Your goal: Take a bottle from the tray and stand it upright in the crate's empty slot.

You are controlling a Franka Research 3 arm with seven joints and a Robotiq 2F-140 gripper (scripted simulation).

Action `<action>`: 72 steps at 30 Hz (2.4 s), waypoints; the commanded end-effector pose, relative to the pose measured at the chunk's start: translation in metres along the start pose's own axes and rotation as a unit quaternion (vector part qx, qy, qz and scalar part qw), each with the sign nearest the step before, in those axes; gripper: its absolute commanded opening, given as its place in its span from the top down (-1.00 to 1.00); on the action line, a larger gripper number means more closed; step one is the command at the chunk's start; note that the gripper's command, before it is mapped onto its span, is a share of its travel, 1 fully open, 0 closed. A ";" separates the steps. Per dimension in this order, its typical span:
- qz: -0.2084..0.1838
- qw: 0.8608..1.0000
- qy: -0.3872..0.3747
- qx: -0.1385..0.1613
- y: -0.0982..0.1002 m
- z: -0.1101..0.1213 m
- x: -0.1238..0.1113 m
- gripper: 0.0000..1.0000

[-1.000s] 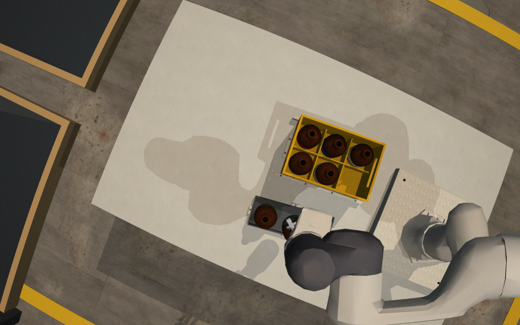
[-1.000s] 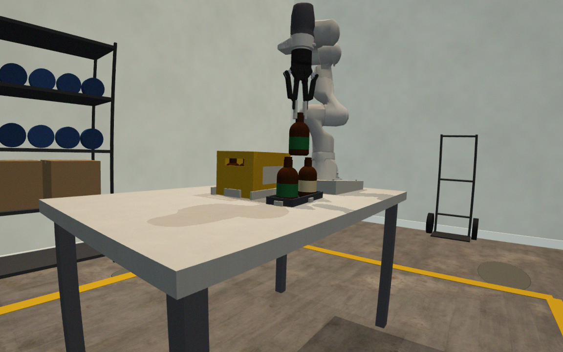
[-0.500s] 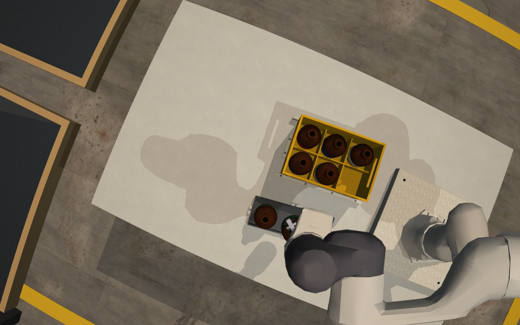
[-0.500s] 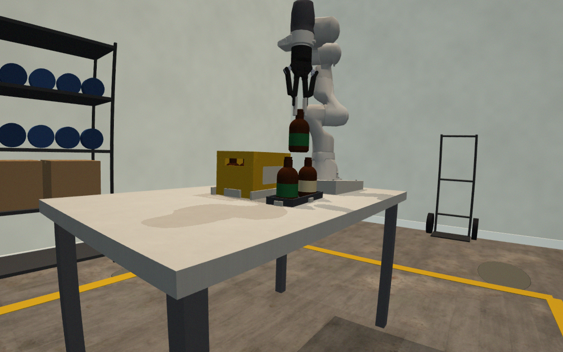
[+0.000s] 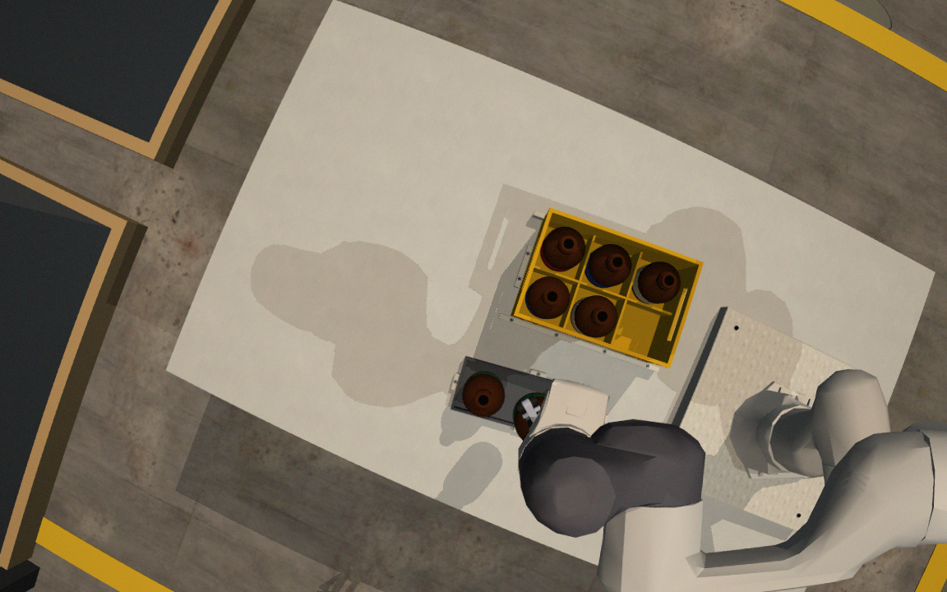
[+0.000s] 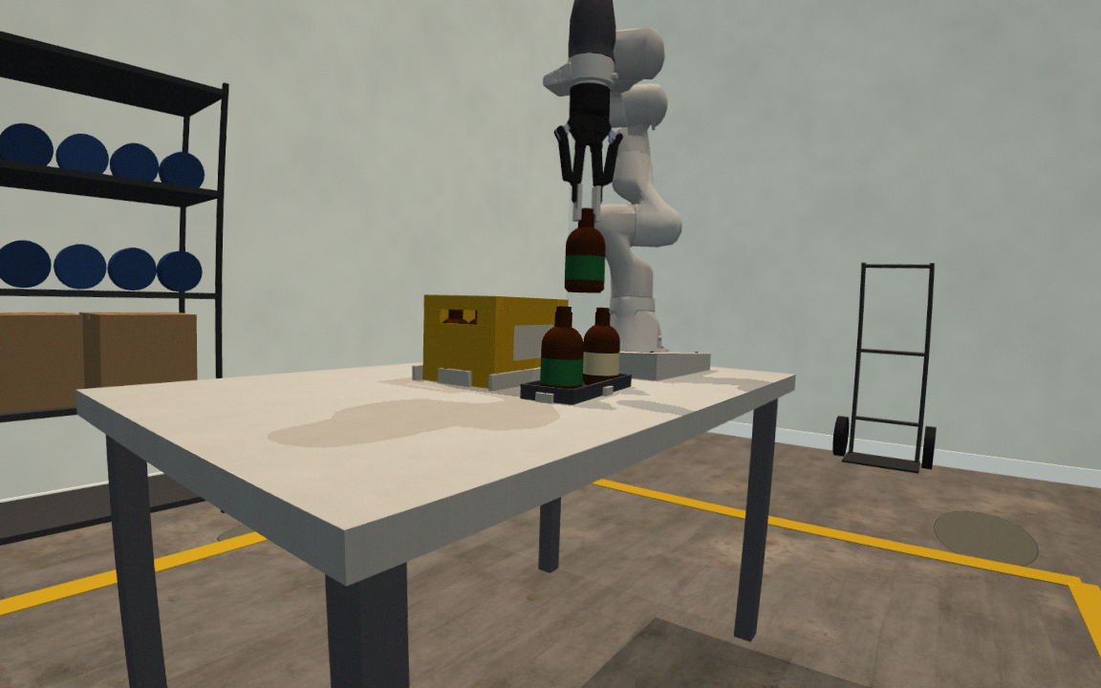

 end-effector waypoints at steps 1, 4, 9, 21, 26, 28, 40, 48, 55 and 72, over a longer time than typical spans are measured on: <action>-0.001 1.000 0.000 0.001 0.004 0.001 0.000 1.00; -0.001 1.000 0.000 0.001 0.004 0.001 0.000 1.00; -0.001 1.000 0.000 0.001 0.004 0.001 0.000 1.00; -0.001 1.000 0.000 0.001 0.004 0.001 0.000 1.00; -0.001 1.000 0.000 0.001 0.004 0.001 0.000 1.00; -0.001 1.000 0.000 0.001 0.004 0.001 0.000 1.00; -0.001 1.000 0.000 0.001 0.004 0.001 0.000 1.00; -0.001 1.000 0.000 0.001 0.004 0.001 0.000 1.00; -0.001 1.000 0.000 0.001 0.004 0.001 0.001 1.00; -0.001 1.000 0.000 0.001 0.004 -0.001 0.010 1.00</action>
Point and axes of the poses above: the point where the finger pads meet when closed, its own y axis back along the fingers, its own z axis across the jaws, x = y × z, the point moved 6 cm from there along y, back along the fingers, and after that the axes turned 6 degrees about -y, right-handed, at the moved point
